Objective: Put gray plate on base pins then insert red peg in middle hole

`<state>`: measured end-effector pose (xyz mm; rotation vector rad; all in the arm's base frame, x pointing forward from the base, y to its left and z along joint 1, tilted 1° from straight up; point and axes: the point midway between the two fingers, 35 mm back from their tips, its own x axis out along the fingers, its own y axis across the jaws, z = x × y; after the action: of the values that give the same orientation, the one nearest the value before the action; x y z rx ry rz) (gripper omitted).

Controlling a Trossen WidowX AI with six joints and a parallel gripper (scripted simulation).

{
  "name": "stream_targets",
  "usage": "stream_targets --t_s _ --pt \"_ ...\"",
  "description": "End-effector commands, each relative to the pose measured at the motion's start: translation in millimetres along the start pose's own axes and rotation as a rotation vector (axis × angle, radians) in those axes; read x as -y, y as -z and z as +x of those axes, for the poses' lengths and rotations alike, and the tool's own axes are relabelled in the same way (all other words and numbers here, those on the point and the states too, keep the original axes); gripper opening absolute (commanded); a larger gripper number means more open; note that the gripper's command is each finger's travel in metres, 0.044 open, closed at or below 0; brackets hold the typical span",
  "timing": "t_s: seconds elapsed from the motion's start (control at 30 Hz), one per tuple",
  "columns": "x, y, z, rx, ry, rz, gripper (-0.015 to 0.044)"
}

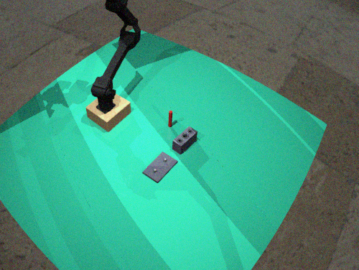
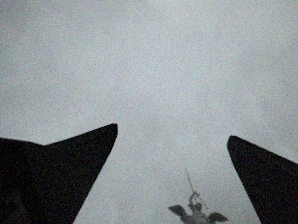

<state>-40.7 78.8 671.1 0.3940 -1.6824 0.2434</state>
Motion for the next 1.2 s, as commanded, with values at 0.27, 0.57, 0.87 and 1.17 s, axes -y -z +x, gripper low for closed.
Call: stream_targets --t_s 0.27,0.57,0.87,1.17 --pt "124.7 -8.3 6.5 -0.076 0.366 -0.171 0.0440" --pt "261.2 35.0 -32.7 -0.400 0.721 -0.386 0.0440" --pt "346.2 116.1 -112.2 -0.884 0.884 -0.520 0.0440" --pt "377.3 189.5 -202.7 -1.360 0.883 -0.599 0.0440"
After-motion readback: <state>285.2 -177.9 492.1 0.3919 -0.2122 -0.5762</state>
